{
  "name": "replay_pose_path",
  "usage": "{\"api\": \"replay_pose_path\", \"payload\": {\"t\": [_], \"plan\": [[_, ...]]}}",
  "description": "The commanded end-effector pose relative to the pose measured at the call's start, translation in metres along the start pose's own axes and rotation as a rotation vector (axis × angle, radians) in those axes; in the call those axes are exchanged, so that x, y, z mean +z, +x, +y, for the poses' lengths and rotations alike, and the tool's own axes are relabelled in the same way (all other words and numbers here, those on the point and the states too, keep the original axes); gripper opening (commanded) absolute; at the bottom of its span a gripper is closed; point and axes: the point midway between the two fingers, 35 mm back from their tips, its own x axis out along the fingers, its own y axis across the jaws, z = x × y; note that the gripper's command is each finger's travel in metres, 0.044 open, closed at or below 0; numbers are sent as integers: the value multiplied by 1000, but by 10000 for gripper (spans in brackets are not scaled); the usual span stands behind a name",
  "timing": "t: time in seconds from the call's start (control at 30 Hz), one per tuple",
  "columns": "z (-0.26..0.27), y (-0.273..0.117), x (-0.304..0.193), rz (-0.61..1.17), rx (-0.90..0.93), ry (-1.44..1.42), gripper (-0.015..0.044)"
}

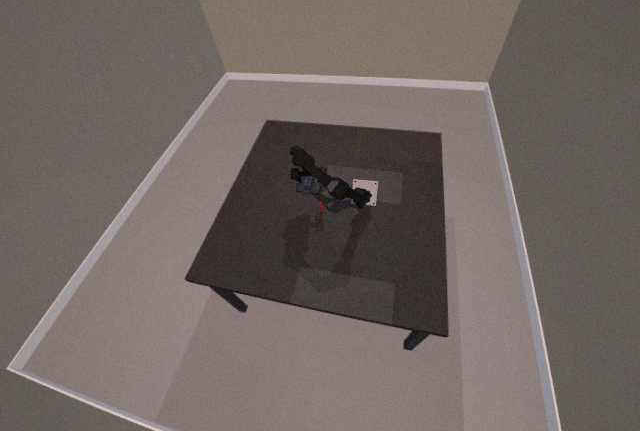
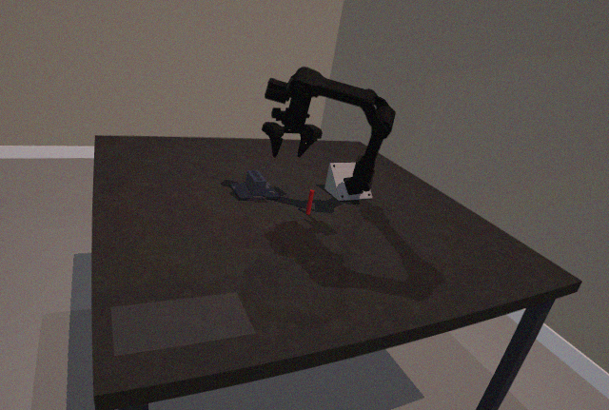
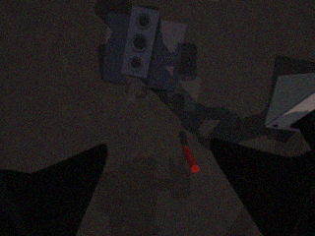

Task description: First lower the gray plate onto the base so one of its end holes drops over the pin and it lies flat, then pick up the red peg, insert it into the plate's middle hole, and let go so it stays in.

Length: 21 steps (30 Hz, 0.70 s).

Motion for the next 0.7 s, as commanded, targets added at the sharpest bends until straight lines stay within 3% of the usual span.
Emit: {"api": "replay_pose_path", "payload": {"t": [0.0, 0.2, 0.67], "plan": [[-21, 4, -33, 8, 1, -84, 440], [-57, 11, -83, -6, 20, -249, 440], [-57, 57, -84, 65, -51, -267, 440]]}}
